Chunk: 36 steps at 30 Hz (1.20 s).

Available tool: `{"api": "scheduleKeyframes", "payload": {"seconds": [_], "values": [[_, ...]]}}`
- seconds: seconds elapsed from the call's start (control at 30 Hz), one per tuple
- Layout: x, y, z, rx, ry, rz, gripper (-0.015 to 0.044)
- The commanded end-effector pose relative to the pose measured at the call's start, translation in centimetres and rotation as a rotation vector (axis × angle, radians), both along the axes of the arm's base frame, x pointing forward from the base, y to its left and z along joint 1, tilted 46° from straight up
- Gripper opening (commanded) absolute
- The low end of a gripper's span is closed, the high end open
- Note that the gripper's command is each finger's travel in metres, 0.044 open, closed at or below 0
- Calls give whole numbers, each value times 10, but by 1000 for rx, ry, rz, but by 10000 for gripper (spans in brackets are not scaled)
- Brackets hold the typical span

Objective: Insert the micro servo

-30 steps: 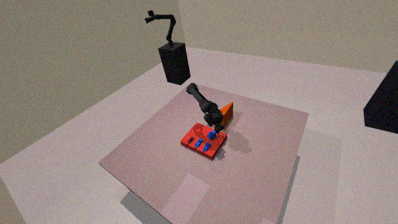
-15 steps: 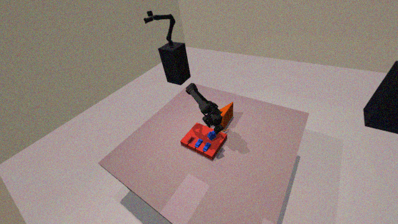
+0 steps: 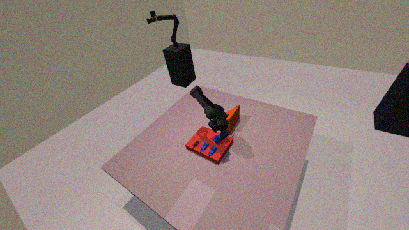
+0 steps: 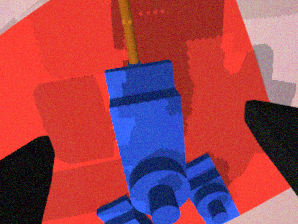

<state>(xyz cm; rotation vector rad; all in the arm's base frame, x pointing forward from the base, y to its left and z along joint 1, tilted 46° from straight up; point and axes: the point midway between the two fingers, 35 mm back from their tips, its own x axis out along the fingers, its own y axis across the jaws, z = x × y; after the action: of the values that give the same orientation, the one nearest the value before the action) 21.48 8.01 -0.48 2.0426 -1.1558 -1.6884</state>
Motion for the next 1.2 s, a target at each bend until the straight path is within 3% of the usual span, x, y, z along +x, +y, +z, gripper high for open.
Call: {"api": "scheduleKeyframes", "payload": {"seconds": [0.0,0.03,0.47,0.63,0.73,1.17], "values": [[-1,-5,-5,-5,5,5,440],[-1,-6,-5,-5,5,5,440],[-1,-6,-5,-5,5,5,99],[-1,-6,-5,-5,5,5,65],[0,-2,-2,-4,5,5,0],[-4,14,18,-4,6,5,0]]}}
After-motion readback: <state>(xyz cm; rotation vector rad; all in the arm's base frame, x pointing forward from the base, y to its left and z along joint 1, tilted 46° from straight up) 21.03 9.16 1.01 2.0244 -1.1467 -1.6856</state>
